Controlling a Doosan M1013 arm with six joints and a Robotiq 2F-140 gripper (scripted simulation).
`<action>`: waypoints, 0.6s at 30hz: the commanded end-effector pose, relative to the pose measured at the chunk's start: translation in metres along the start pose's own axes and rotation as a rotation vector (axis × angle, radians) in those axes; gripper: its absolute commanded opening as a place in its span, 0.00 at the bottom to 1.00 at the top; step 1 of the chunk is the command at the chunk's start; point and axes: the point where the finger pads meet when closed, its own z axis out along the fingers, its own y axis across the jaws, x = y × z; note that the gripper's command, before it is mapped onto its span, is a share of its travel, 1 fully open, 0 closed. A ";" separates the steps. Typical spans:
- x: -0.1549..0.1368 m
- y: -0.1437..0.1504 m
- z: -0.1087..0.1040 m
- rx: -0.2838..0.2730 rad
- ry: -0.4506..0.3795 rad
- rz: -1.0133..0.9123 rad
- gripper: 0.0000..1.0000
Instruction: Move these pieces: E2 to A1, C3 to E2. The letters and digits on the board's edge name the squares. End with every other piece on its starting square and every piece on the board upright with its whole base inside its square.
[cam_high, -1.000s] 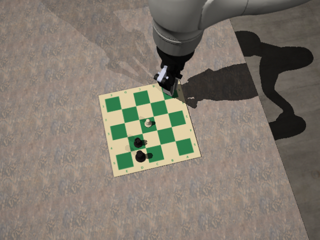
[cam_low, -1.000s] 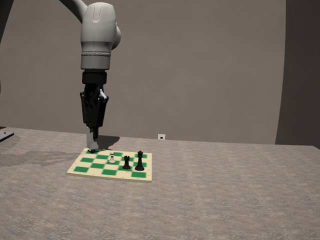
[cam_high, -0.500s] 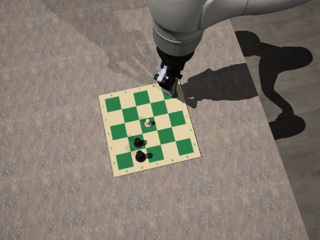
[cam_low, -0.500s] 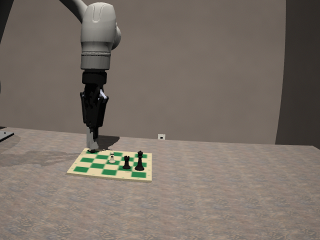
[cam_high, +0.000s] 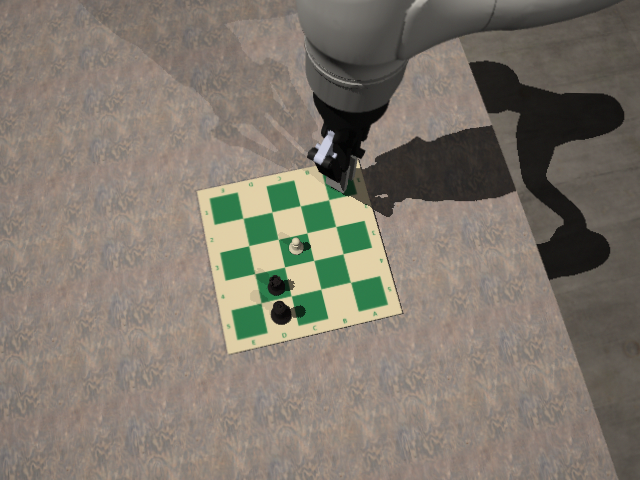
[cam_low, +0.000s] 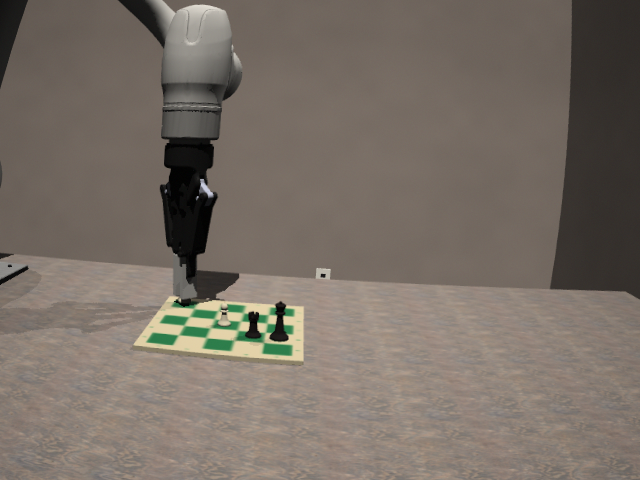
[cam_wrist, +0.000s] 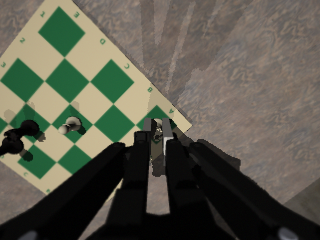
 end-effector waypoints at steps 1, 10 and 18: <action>0.000 0.000 0.000 0.000 0.000 0.000 0.00; 0.000 0.000 0.000 0.000 0.000 0.000 0.00; 0.000 0.000 0.002 0.000 0.000 0.000 0.00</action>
